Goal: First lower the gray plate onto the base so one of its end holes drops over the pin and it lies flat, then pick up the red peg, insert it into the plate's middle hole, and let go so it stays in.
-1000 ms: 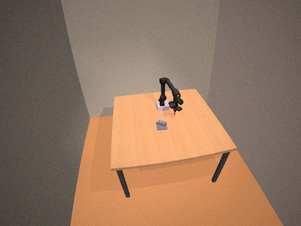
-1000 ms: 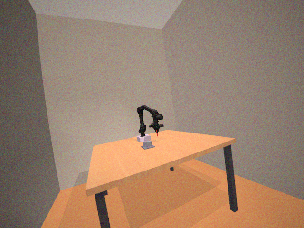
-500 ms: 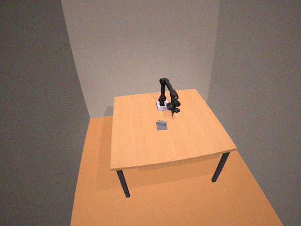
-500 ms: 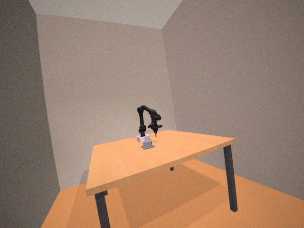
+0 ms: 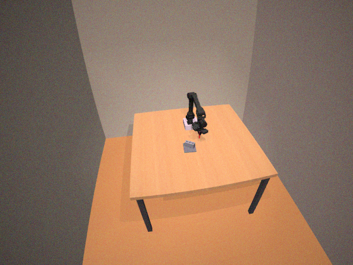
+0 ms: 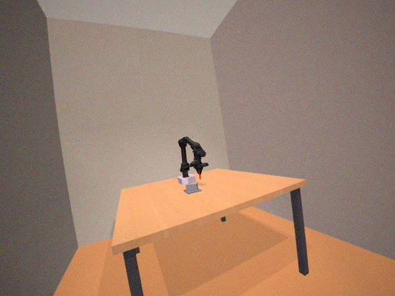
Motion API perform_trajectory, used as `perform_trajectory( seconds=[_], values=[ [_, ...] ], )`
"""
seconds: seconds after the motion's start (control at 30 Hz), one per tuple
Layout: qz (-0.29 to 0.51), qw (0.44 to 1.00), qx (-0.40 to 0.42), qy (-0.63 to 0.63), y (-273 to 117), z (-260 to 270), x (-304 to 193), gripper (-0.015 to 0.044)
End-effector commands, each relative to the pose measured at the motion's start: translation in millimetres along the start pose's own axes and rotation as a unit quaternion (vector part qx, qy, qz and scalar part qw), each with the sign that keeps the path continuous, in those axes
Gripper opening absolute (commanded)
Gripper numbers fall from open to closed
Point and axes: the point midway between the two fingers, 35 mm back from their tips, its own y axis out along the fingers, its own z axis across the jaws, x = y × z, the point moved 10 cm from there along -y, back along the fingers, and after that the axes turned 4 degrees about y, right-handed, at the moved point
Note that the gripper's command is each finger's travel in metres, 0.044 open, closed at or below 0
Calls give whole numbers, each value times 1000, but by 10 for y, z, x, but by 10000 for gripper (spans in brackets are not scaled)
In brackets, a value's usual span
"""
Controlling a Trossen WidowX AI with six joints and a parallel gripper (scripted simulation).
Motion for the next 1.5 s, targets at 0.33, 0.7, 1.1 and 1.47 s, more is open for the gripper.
perform_trajectory(
  seconds=[0.33,0.7,1.1,1.47],
  values=[
    [-1,1000,5,-3,-19,24,440,0],
    [-3,1000,6,-3,-18,-38,775,0],
    [-5,1000,7,-3,-16,-125,1063,0],
    [-5,1000,7,-3,-15,-117,1067,0]
  ],
)
